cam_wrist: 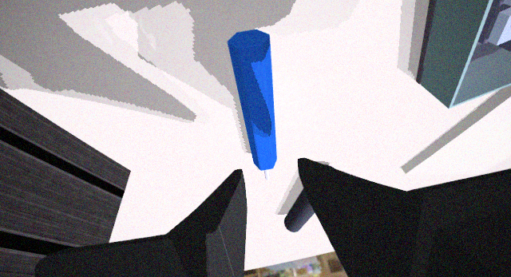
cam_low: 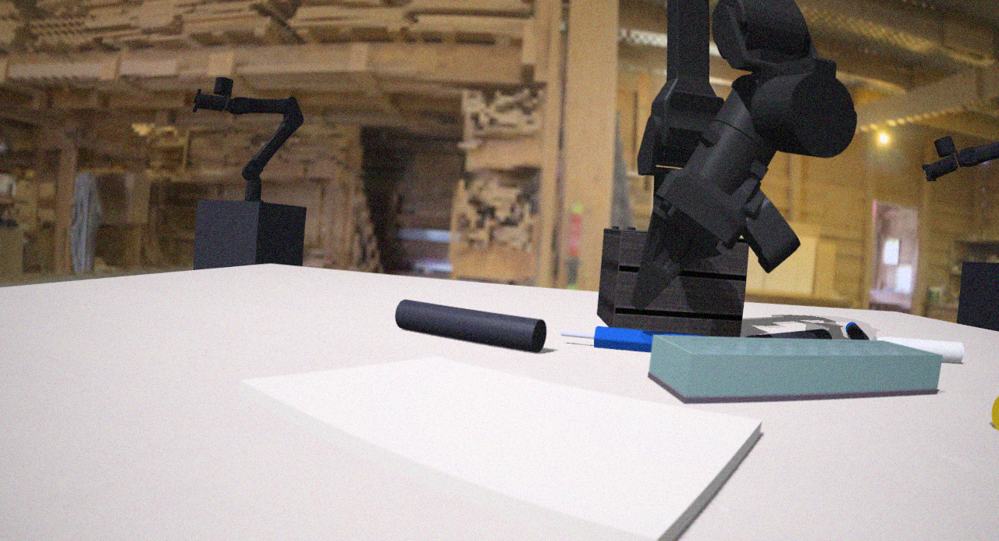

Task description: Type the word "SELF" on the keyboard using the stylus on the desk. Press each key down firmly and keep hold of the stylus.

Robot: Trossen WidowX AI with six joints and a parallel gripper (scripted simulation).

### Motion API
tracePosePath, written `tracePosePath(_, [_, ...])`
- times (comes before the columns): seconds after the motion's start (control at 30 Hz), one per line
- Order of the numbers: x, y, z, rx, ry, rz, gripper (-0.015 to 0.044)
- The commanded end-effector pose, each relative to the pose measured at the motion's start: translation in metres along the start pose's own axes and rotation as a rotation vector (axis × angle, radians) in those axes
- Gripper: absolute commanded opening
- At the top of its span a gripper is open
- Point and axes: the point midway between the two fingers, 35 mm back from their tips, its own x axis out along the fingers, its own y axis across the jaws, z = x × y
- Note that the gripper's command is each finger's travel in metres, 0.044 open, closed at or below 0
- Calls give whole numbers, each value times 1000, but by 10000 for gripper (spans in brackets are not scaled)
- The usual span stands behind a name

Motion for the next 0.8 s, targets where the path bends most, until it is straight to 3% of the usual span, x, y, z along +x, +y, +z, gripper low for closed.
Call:
tracePosePath(0.0, [4,1,1,-1,4,1,150])
tracePosePath(0.77, [19,1,10,-1,4,1,150])
